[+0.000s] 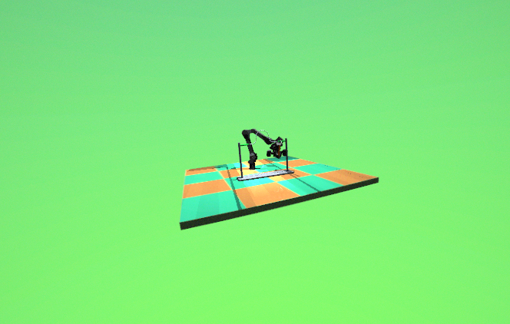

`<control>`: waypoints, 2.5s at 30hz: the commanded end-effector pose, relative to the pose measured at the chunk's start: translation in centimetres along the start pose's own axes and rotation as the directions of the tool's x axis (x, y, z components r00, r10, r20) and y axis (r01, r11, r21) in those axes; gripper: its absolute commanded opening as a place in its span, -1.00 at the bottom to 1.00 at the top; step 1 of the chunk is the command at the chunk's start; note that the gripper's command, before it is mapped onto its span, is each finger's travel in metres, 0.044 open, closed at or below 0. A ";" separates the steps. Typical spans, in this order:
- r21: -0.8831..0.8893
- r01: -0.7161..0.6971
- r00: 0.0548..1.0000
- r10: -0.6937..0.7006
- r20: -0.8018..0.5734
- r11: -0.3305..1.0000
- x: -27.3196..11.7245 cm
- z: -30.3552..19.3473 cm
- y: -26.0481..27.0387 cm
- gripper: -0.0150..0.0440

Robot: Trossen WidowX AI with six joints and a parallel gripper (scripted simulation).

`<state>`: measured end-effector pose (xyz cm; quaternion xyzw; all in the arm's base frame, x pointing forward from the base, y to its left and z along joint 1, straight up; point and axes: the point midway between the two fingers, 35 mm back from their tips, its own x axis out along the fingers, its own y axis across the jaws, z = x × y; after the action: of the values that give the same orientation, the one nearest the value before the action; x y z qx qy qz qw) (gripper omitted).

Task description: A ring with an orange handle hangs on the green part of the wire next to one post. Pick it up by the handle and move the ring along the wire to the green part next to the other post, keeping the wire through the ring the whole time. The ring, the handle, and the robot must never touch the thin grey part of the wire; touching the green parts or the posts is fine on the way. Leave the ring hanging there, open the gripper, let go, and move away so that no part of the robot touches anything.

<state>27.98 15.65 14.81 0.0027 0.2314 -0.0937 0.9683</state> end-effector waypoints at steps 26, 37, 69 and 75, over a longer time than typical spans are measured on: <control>0.004 0.002 1.000 -0.002 -0.008 1.000 -3.2 -0.2 0.2 0.05; 0.004 0.001 1.000 -0.001 -0.003 1.000 -5.0 -0.1 0.0 0.05; -0.002 -0.002 1.000 0.002 0.000 1.000 -9.4 0.0 -0.1 0.76; -0.002 -0.002 1.000 0.002 0.000 1.000 -9.4 0.0 -0.1 1.00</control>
<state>19.90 17.12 18.68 -0.0015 0.2347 -0.0927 0.9676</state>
